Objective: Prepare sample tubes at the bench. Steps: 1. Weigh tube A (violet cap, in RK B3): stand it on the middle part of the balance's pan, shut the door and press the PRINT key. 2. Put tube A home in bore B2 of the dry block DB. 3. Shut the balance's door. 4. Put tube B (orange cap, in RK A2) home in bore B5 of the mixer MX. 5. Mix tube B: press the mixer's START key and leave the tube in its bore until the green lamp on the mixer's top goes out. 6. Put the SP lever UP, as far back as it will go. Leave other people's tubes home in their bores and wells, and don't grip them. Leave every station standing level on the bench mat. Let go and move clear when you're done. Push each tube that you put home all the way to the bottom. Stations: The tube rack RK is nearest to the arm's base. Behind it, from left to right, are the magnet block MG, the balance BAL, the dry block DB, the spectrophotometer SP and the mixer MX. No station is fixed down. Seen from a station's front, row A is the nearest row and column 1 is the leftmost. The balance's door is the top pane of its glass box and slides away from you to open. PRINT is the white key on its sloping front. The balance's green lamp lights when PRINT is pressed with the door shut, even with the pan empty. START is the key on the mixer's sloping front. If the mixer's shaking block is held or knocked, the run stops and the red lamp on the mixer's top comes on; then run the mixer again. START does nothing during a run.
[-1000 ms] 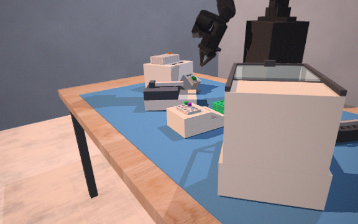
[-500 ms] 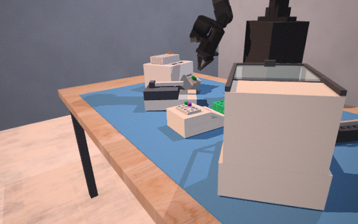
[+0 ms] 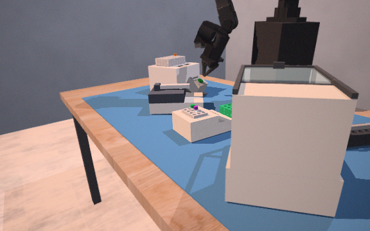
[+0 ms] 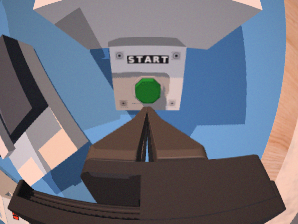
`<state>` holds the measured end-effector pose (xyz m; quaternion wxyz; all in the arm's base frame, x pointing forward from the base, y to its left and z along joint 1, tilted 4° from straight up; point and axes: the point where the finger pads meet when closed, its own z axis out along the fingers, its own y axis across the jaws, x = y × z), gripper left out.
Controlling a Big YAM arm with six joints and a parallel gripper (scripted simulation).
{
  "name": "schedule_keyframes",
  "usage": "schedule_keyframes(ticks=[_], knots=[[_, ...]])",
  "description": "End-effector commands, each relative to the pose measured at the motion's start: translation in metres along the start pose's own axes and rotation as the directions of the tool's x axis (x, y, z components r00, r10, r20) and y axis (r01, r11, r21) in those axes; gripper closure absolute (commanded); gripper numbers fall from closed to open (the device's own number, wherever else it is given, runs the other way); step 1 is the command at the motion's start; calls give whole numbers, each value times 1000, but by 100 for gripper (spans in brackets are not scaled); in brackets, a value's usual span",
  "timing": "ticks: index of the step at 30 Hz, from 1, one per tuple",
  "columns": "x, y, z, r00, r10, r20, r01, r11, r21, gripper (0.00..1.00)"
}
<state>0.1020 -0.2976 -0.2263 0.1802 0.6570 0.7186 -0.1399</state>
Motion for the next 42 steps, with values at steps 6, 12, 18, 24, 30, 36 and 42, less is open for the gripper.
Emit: schedule_keyframes(ticks=[6, 12, 18, 24, 30, 36, 42], knots=[[-12, -1, 8, 999, 1, 34, -1, 1000, -6, 100], [-18, 1, 6, 999, 1, 46, 0, 1000, -10, 100], [-18, 1, 6, 999, 1, 46, -1, 1000, -10, 100], [-18, 1, 6, 999, 1, 46, -1, 1000, -10, 100], [-18, 1, 6, 999, 1, 46, -1, 1000, -10, 100], [-18, 1, 6, 999, 1, 46, -1, 1000, -10, 100], [-18, 1, 6, 999, 1, 46, -1, 1000, -10, 100]])
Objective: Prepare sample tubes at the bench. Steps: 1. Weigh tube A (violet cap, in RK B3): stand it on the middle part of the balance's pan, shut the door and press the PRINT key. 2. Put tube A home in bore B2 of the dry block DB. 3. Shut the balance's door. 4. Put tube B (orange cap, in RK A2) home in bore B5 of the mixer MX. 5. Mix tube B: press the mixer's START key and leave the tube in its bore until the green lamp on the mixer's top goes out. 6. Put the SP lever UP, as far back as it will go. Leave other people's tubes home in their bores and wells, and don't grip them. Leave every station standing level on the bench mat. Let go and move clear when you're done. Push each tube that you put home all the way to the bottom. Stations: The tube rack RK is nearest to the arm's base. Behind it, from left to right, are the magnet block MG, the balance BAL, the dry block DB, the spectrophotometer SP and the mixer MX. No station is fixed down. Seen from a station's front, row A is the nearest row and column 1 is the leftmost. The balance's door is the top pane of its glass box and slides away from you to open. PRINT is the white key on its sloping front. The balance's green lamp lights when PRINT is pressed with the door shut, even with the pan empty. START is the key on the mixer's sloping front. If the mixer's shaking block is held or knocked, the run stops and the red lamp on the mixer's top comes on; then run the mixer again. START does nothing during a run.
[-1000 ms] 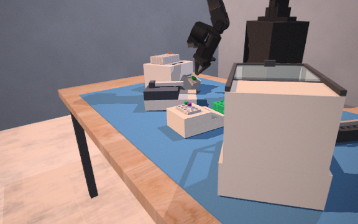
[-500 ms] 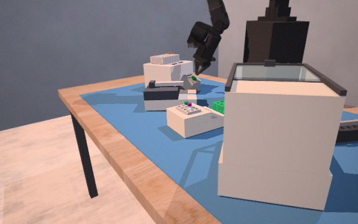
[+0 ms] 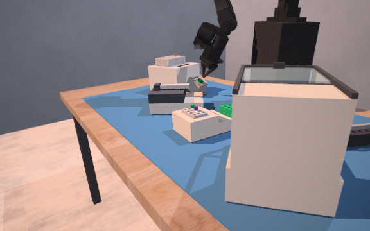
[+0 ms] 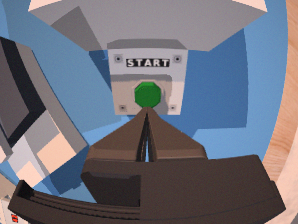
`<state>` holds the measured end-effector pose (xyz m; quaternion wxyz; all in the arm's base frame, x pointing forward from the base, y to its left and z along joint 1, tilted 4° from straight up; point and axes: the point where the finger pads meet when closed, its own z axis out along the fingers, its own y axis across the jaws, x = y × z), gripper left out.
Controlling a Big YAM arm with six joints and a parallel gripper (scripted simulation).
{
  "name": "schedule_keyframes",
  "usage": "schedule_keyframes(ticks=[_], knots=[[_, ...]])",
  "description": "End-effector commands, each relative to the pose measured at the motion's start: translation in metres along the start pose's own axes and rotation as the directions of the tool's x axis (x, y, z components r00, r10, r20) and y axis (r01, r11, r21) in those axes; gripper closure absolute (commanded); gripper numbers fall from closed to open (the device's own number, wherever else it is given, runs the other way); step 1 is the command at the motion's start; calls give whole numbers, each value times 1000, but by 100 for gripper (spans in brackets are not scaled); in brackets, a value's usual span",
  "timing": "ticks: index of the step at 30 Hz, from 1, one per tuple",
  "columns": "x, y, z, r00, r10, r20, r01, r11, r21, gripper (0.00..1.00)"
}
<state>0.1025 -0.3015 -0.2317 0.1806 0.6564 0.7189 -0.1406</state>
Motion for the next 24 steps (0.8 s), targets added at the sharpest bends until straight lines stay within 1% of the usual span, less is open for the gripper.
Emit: schedule_keyframes(ticks=[1, 8, 10, 13, 24], knots=[[-17, 1, 0, 999, 3, 44, -2, 1000, -10, 100], [-17, 1, 0, 999, 3, 44, -2, 1000, -10, 100], [-8, -2, 4, 1000, 1, 24, -1, 1000, -4, 100], [-5, -3, 6, 1000, 1, 17, -1, 1000, -2, 100], [-5, -3, 13, 1000, 1, 17, -1, 1000, -2, 100]])
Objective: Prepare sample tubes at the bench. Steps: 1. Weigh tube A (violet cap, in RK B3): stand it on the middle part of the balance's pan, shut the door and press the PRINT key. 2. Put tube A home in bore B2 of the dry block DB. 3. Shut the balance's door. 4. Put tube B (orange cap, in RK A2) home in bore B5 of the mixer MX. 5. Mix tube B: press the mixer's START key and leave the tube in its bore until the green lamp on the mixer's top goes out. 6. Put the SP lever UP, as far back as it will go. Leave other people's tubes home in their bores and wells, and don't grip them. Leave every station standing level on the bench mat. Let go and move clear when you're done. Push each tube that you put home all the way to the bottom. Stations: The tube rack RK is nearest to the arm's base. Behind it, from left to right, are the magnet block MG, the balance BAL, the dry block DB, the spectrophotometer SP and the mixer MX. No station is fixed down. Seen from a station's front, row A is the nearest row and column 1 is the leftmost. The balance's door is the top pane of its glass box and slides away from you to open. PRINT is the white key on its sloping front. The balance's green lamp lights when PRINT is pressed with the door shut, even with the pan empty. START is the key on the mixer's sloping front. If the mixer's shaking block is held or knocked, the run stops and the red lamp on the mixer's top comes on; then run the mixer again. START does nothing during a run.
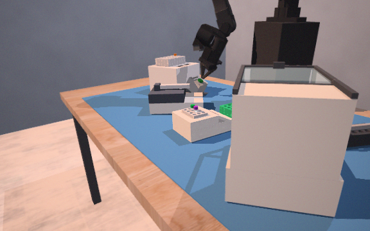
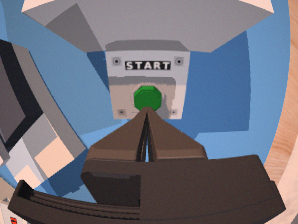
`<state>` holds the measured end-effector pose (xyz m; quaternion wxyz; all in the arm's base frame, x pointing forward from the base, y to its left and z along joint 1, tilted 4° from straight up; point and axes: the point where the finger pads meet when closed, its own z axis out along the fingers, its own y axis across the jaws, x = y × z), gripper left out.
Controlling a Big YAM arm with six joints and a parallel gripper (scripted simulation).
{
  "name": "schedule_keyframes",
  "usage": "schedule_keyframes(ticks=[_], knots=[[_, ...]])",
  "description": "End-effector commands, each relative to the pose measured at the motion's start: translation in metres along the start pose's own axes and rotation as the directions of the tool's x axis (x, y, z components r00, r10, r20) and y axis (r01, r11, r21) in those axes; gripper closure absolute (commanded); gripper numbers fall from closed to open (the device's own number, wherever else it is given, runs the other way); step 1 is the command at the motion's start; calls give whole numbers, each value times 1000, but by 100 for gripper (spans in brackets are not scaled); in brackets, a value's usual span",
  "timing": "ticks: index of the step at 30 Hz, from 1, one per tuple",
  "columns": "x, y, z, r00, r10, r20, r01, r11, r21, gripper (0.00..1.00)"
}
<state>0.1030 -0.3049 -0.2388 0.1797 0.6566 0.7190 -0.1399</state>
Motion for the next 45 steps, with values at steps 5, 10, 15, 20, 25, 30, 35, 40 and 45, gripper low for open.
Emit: schedule_keyframes(ticks=[5, 10, 15, 20, 25, 30, 35, 40, 45], knots=[[-5, -3, 7, 1000, 1, 20, -1, 1000, -2, 100], [-5, -3, 10, 1000, 1, 20, -1, 1000, -2, 100], [-5, -3, 14, 1000, 1, 20, -1, 1000, -2, 100], [-5, -3, 17, 1000, 1, 20, -1, 1000, -2, 100], [-5, -3, 19, 1000, 1, 20, -1, 1000, -2, 100], [-5, -3, 22, 1000, 1, 20, -1, 1000, -2, 100], [-4, -3, 26, 1000, 0, 17, 0, 1000, -1, 100], [-4, -3, 28, 1000, 1, 19, 0, 1000, -2, 100], [-4, -3, 28, 1000, 0, 16, 0, 1000, -1, 100]])
